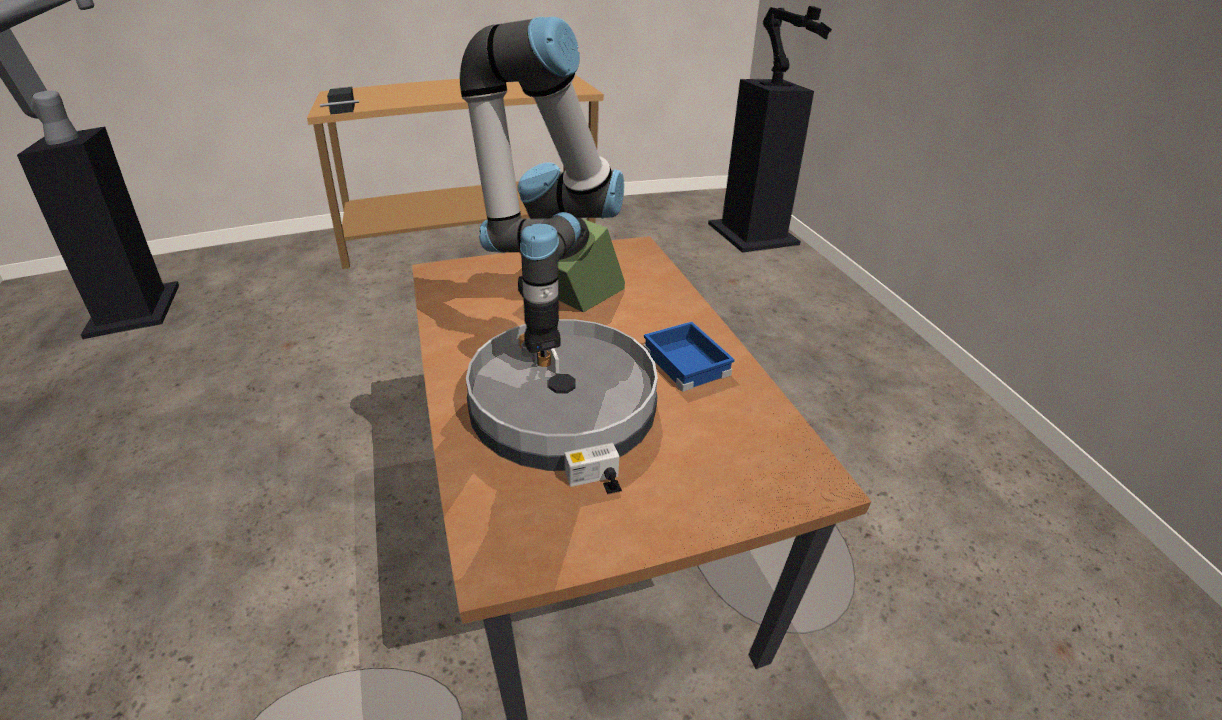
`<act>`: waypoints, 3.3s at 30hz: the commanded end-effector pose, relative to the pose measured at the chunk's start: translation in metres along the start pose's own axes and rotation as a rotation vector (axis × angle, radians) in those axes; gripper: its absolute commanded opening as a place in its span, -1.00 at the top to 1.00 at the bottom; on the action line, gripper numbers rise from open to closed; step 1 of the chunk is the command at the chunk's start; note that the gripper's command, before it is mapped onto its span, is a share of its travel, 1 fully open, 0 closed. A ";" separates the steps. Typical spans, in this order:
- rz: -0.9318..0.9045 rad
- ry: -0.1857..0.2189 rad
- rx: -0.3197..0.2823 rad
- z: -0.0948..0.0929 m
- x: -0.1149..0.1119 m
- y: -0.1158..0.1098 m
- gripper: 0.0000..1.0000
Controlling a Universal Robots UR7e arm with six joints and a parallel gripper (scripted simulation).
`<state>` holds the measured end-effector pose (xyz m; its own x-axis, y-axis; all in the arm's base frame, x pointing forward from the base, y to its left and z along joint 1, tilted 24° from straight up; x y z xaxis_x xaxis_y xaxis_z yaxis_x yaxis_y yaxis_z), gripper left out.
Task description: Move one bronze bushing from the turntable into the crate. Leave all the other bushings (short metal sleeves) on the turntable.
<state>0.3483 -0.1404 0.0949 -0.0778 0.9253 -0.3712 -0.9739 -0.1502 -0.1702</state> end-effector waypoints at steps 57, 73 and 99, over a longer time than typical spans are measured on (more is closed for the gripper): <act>0.000 0.002 -0.001 0.000 0.000 0.000 1.00; 0.000 0.002 -0.001 0.000 0.000 0.000 1.00; 0.002 0.002 -0.002 0.000 -0.003 0.000 1.00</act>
<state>0.3482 -0.1415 0.0952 -0.0821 0.9247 -0.3717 -0.9734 -0.1544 -0.1692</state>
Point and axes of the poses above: the point where the finger pads meet when closed, its own z axis back along the fingers, its own x axis across the jaws, y = z × x, the point moved 8 cm from there along z, back along the fingers
